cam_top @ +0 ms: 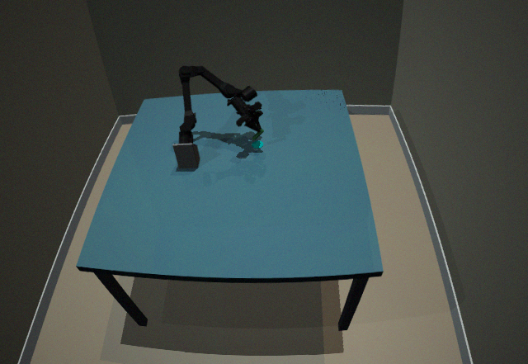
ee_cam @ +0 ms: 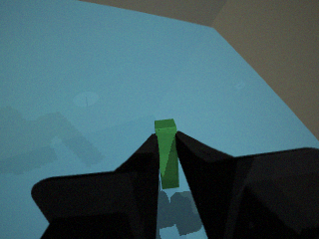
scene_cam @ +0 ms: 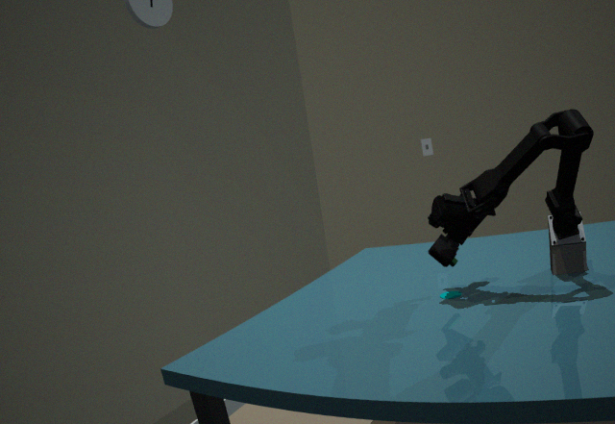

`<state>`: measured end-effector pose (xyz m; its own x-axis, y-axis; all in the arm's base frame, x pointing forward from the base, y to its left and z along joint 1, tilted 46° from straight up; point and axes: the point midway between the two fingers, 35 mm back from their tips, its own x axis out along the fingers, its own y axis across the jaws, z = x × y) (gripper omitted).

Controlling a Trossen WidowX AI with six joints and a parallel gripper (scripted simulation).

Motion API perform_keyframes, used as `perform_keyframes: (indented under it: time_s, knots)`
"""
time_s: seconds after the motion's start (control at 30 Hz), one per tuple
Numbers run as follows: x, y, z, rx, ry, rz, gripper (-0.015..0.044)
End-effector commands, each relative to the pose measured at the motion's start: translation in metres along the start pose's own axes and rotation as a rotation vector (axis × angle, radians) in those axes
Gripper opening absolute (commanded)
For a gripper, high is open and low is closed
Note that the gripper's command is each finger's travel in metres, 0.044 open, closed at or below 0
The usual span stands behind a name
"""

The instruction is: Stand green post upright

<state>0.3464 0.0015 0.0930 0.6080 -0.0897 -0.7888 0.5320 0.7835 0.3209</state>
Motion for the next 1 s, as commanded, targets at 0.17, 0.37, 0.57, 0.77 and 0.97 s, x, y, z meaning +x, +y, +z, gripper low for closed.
perform_keyframes:
  time_s: [0.17, 0.37, 0.57, 0.77, 0.97]
  knots:
    - [-0.003, 0.001, 0.0, 0.023, -0.059, 0.005, 0.0023]
    - [-0.005, 0.002, 0.001, 0.039, -0.099, 0.011, 0.0023]
    - [-0.008, 0.003, 0.001, 0.056, -0.139, 0.017, 0.0023]
    - [-0.011, 0.003, 0.002, 0.075, -0.178, 0.025, 0.0023]
    - [-0.014, 0.004, 0.002, 0.095, -0.218, 0.034, 0.0023]
